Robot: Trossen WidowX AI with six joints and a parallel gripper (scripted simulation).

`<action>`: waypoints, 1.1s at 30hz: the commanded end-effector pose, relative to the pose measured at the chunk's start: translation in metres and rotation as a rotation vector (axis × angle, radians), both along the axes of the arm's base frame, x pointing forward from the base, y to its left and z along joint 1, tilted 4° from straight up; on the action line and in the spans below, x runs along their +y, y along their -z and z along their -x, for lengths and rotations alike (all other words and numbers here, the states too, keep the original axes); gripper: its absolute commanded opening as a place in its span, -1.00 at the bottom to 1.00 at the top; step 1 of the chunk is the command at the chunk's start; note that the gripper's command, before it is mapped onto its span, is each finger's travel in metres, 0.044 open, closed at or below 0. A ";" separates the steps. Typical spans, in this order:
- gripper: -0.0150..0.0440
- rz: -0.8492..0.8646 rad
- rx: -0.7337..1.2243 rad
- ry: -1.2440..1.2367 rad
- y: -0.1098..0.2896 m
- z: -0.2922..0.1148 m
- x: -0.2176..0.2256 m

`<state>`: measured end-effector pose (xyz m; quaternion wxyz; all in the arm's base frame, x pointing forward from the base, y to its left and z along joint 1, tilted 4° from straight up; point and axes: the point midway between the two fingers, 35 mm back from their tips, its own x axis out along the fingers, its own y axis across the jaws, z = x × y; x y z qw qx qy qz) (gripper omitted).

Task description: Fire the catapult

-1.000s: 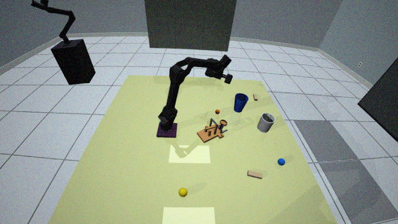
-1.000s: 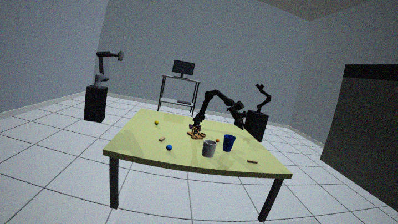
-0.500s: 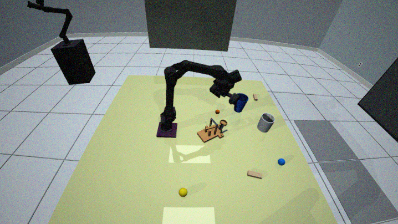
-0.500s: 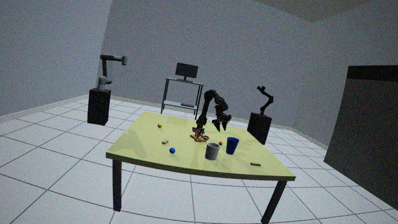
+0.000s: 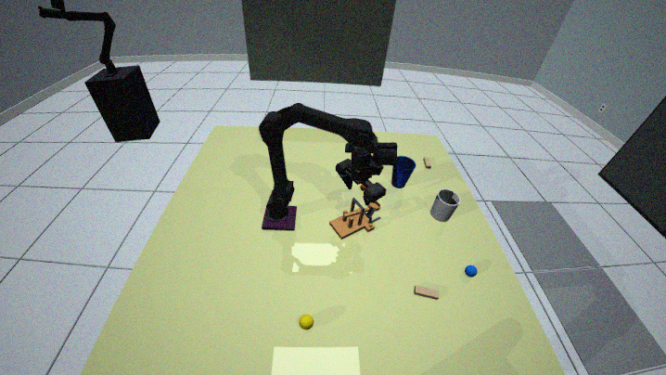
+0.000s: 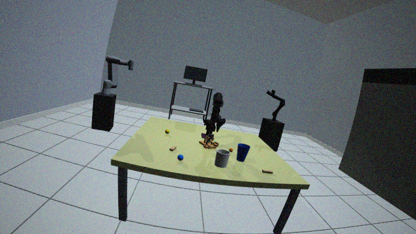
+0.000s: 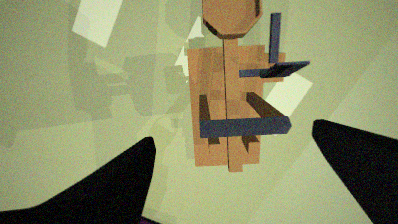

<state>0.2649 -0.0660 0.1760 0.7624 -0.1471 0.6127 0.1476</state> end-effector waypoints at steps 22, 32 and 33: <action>1.00 0.024 0.111 0.062 0.056 0.033 -0.027; 1.00 0.024 0.111 0.062 0.072 0.031 -0.027; 1.00 0.024 0.111 0.062 0.074 0.030 -0.027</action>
